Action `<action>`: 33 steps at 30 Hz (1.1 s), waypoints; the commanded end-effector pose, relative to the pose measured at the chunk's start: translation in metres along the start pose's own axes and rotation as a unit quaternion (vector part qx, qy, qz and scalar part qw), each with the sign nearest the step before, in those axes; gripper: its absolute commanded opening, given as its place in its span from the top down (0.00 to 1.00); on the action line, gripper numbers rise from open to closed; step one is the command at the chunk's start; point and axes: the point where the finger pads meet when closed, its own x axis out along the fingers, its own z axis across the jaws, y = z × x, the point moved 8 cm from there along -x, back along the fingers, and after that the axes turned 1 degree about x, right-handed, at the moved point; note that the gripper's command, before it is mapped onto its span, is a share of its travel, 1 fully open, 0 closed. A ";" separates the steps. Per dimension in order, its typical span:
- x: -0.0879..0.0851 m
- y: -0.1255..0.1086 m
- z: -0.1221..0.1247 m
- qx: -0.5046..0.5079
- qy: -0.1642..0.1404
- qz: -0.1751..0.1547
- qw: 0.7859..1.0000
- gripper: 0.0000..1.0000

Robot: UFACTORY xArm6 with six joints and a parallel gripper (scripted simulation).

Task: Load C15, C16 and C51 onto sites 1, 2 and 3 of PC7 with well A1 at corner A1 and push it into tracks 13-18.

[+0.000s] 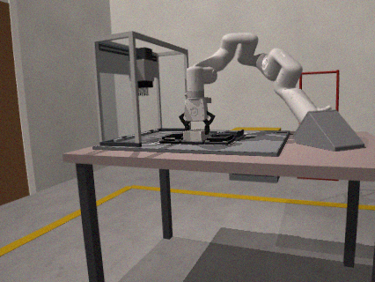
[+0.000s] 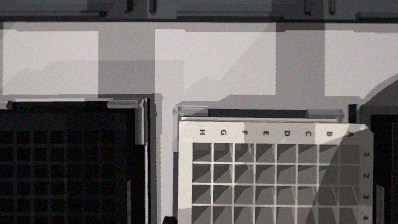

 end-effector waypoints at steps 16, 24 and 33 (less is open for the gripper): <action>-0.001 0.000 -0.001 0.000 0.001 -0.001 1.000 1.00; -0.001 0.000 -0.001 0.000 0.001 -0.001 1.000 1.00; -0.001 0.000 -0.001 0.000 0.001 -0.001 1.000 1.00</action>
